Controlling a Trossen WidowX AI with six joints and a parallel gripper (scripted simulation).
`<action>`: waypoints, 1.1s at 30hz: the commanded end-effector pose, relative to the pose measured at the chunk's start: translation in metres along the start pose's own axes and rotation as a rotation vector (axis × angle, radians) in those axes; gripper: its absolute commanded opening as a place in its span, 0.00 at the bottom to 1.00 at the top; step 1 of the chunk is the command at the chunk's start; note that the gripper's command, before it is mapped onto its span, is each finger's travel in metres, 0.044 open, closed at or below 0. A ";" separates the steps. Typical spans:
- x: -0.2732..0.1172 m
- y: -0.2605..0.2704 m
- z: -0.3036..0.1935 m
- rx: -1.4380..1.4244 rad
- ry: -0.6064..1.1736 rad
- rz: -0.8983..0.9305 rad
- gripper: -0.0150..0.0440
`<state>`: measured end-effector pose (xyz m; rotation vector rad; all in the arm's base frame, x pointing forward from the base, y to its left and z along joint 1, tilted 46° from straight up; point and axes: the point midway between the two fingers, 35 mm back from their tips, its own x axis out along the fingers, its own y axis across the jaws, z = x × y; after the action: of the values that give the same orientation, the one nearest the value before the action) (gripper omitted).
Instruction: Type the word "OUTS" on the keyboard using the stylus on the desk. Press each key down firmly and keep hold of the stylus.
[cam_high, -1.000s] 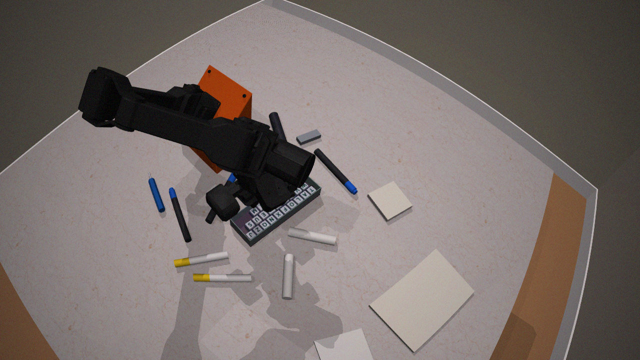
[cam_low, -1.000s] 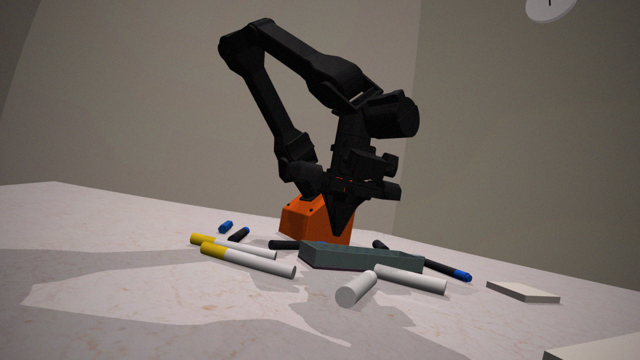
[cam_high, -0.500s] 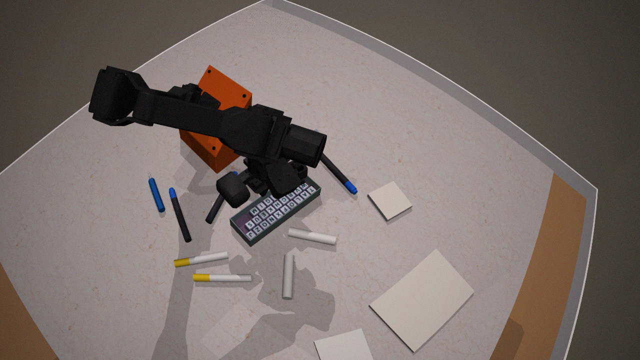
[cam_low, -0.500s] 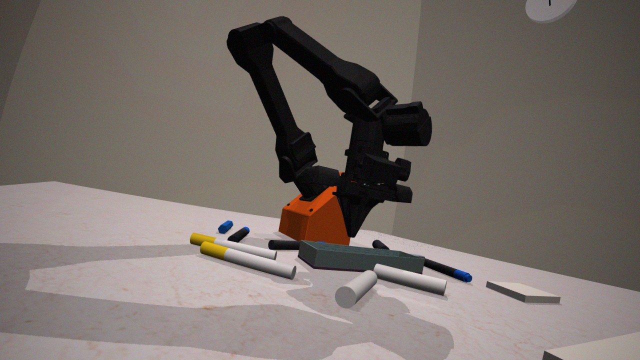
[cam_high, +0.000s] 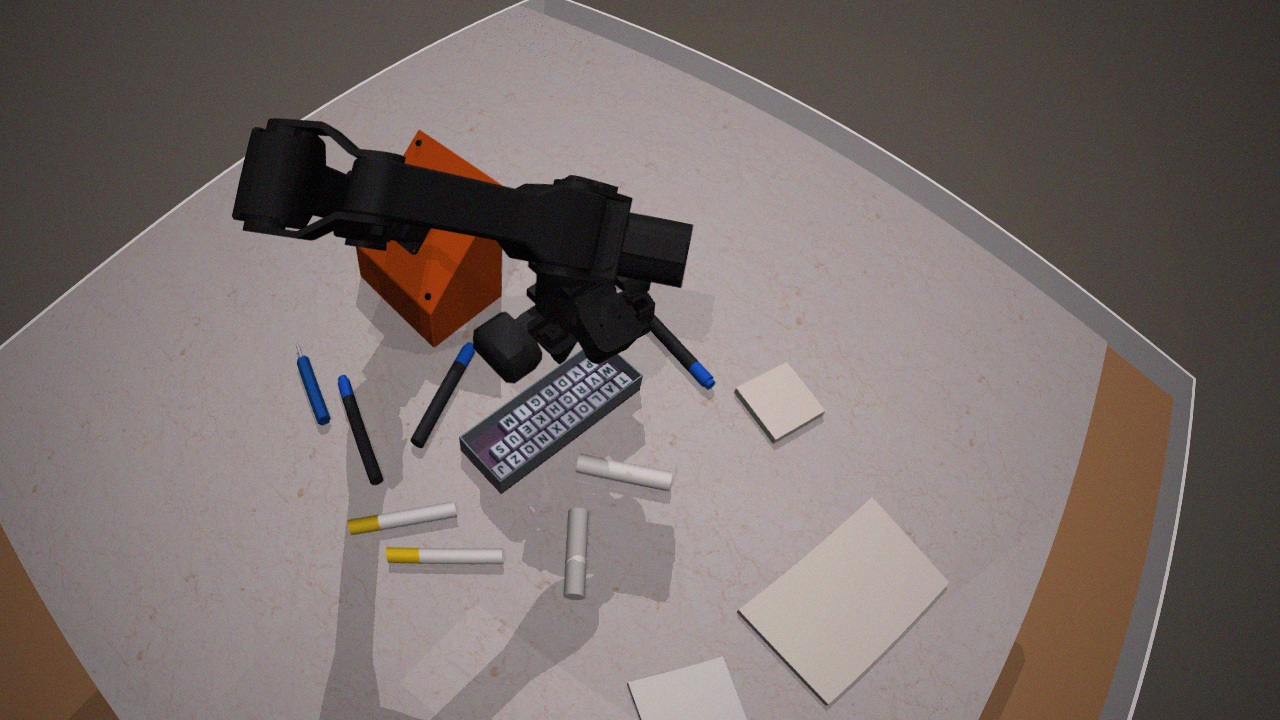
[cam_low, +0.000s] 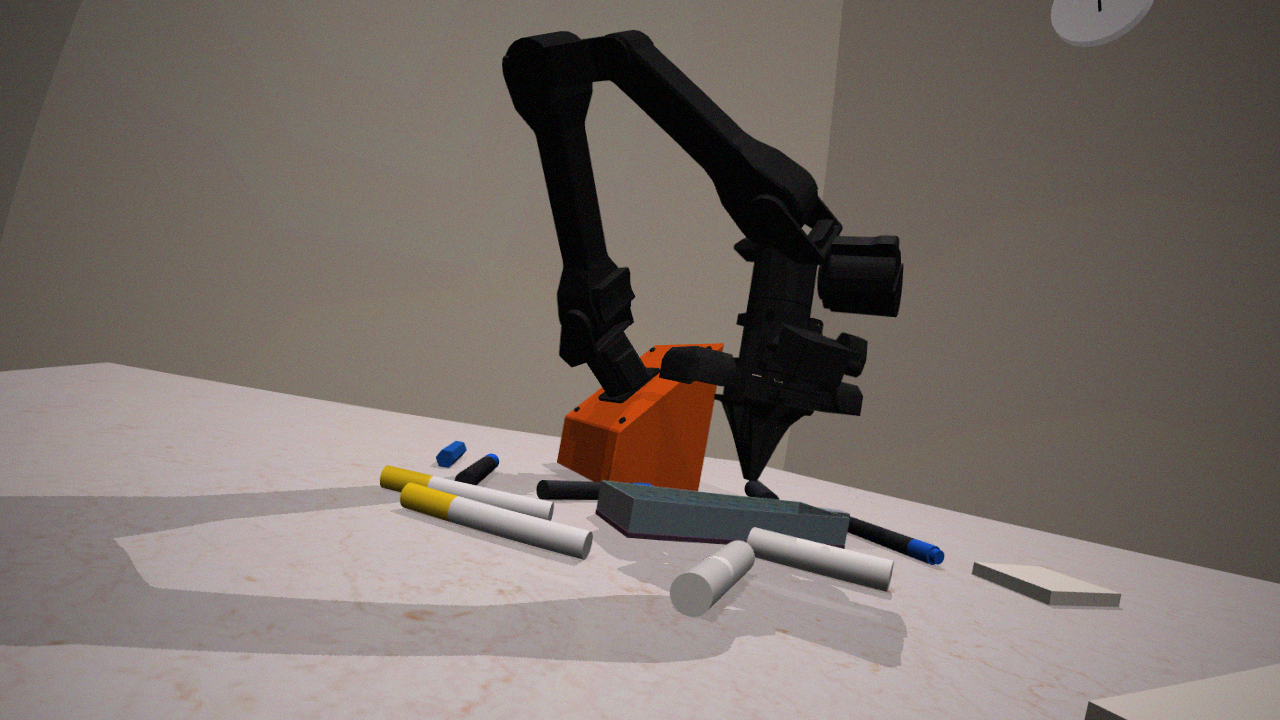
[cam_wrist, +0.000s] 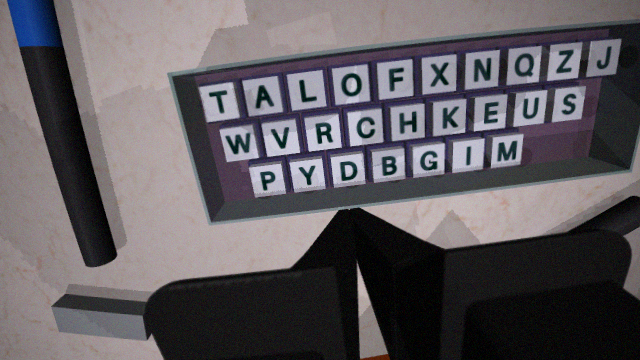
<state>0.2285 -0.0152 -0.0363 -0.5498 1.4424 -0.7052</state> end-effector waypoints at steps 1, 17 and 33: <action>-0.020 0.003 0.002 0.001 -0.001 0.008 0.25; -0.054 0.003 0.003 0.002 -0.013 0.010 0.43; -0.053 0.001 0.003 0.003 -0.009 0.010 0.39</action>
<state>0.2318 0.0255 -0.0011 -0.5440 1.4313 -0.6940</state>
